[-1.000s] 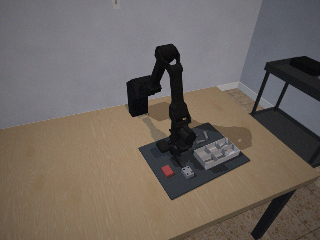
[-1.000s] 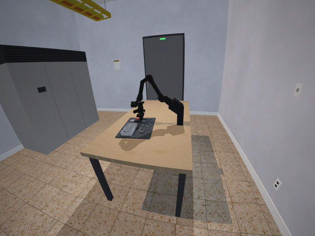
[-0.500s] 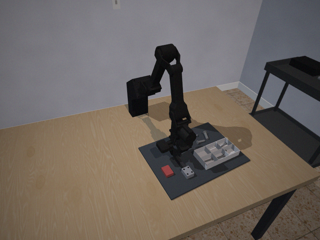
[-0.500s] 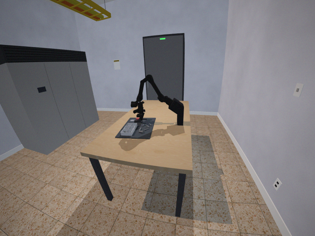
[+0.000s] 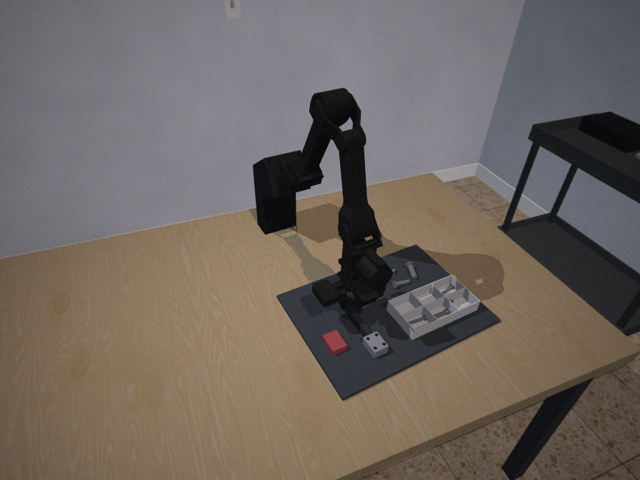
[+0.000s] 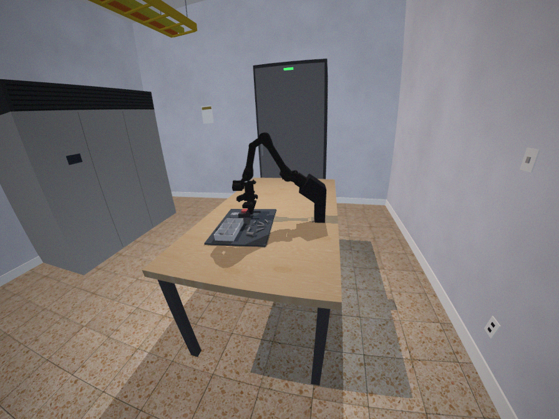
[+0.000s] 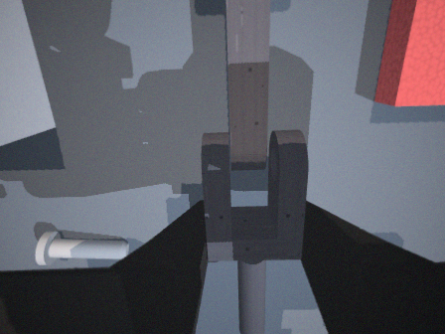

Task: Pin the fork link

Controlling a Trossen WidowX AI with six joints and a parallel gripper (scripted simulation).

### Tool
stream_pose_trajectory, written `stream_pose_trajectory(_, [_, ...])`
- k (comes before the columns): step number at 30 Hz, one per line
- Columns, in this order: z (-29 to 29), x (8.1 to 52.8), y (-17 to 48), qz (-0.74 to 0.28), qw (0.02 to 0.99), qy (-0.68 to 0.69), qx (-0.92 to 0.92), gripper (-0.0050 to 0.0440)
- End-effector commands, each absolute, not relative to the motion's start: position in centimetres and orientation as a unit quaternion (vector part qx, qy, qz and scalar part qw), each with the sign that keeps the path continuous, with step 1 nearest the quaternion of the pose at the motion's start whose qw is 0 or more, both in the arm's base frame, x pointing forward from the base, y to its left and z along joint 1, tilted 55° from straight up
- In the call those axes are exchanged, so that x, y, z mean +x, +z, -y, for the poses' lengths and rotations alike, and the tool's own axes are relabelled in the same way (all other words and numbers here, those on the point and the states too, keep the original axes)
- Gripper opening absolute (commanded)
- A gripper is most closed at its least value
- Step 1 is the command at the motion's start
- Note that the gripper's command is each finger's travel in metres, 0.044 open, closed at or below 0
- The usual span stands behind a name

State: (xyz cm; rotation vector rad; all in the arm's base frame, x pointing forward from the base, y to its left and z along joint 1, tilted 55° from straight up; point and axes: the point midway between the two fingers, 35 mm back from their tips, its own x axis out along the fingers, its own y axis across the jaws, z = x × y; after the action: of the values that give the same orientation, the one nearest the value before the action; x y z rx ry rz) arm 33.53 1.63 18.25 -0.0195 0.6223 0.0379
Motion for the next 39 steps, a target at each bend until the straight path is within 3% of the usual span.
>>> stream_pose_trajectory(1, [-1.68, 33.75, 19.08, -0.295, 0.955, 0.018, -0.009, -0.005])
stream_pose_trajectory(39, [-1.68, 34.24, 18.7, -0.294, 0.956, 0.018, -0.009, -0.005])
